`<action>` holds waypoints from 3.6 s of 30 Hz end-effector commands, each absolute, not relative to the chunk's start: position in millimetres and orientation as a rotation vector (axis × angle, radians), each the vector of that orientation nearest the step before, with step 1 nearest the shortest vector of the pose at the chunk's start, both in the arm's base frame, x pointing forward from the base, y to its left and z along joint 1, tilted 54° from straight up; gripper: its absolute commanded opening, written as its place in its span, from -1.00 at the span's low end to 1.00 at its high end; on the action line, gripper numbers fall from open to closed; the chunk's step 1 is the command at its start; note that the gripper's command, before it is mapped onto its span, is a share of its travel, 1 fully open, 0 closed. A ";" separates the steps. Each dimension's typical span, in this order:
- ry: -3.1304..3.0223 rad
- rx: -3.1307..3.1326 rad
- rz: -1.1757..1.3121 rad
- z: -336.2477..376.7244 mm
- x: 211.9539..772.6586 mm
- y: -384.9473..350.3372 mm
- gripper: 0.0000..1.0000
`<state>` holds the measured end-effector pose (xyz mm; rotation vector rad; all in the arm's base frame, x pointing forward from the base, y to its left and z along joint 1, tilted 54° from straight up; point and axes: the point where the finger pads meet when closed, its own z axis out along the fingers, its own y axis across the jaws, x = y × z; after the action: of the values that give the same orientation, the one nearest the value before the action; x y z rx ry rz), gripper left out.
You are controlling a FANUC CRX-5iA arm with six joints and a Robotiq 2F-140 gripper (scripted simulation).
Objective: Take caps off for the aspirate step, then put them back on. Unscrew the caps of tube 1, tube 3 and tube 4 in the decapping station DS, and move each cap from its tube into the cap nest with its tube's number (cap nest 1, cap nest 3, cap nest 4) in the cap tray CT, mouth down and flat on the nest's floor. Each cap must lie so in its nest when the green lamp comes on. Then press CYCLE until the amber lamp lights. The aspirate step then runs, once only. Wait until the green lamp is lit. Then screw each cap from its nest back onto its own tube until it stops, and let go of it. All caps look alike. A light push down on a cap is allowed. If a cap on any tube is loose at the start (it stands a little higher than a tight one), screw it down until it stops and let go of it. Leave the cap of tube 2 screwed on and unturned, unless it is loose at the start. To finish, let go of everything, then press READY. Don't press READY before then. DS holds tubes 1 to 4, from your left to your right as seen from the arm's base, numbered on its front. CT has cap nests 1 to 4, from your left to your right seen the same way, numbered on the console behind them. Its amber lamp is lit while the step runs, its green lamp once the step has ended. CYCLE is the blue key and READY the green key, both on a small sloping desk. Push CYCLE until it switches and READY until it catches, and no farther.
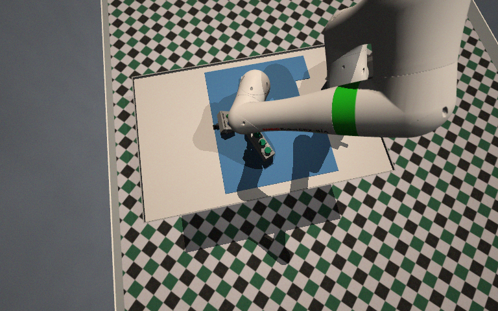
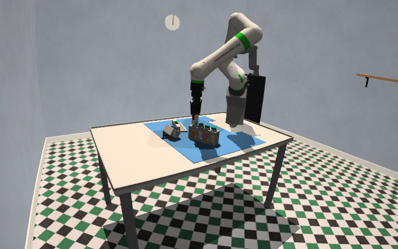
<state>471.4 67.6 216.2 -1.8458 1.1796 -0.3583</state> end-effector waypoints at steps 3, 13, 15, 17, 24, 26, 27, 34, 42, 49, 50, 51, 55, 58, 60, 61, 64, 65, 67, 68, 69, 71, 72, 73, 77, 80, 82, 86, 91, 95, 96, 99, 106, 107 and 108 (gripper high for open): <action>1.493 -1.619 -0.175 216.3 471.7 68.1 -1.00; 1.677 -1.419 -0.037 216.1 471.8 68.2 -1.00; 1.677 -1.419 -0.037 216.1 471.8 68.2 -1.00; 1.677 -1.419 -0.037 216.1 471.8 68.2 -1.00; 1.677 -1.419 -0.037 216.1 471.8 68.2 -0.31; 1.677 -1.419 -0.037 216.1 471.8 68.2 -0.31; 1.677 -1.419 -0.037 216.1 471.8 68.2 -0.31; 1.424 -1.684 -0.223 216.4 471.6 68.0 -0.31; 1.141 -1.913 -0.405 216.4 471.6 68.0 -0.31; 0.898 -2.065 -0.543 216.3 471.5 68.0 -0.31; 0.827 -2.104 -0.582 216.3 471.5 68.0 -0.31; 0.815 -2.109 -0.587 216.3 471.5 68.0 -0.31; 0.767 -2.134 -0.612 216.3 471.5 68.0 -0.31; 0.767 -2.134 -0.612 216.3 471.5 68.0 -0.31; 0.767 -2.134 -0.612 216.2 471.5 68.0 -0.31; 0.767 -2.134 -0.612 216.2 471.5 68.0 -1.00; 0.767 -2.134 -0.612 216.2 471.5 68.0 -1.00; 0.767 -2.134 -0.612 216.2 471.5 68.0 -1.00; 0.767 -2.134 -0.612 216.2 471.5 68.0 -1.00; 0.767 -2.134 -0.612 216.2 471.5 68.0 -1.00; 0.767 -2.134 -0.612 216.2 471.5 68.0 -1.00; 0.767 -2.134 -0.612 216.2 471.5 68.0 -1.00; 0.767 -2.134 -0.612 216.2 471.5 68.0 -1.00; 0.767 -2.134 -0.612 216.2 471.5 68.0 -1.00; 0.868 -2.081 -0.559 216.2 471.5 68.0 -1.00; 1.014 -1.996 -0.478 216.1 471.6 68.1 -1.00; 1.014 -1.996 -0.478 216.1 471.6 68.1 -1.00; 1.199 -1.870 -0.369 216.0 471.8 68.2 -1.00; 1.404 -1.702 -0.237 215.8 471.9 68.4 -1.00; 1.532 -1.580 -0.147 215.7 472.0 68.4 -1.00; 1.570 -1.540 -0.119 215.7 472.0 68.5 -1.00; 1.599 -1.507 -0.096 215.7 472.1 68.5 -1.00; 1.677 -1.419 -0.037 215.6 472.1 68.5 -1.00; 1.677 -1.419 -0.037 215.6 472.1 68.5 -1.00; 1.677 -1.419 -0.037 215.6 472.1 68.5 -1.00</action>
<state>472.1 68.2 215.5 -1.4252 1.6386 -0.0326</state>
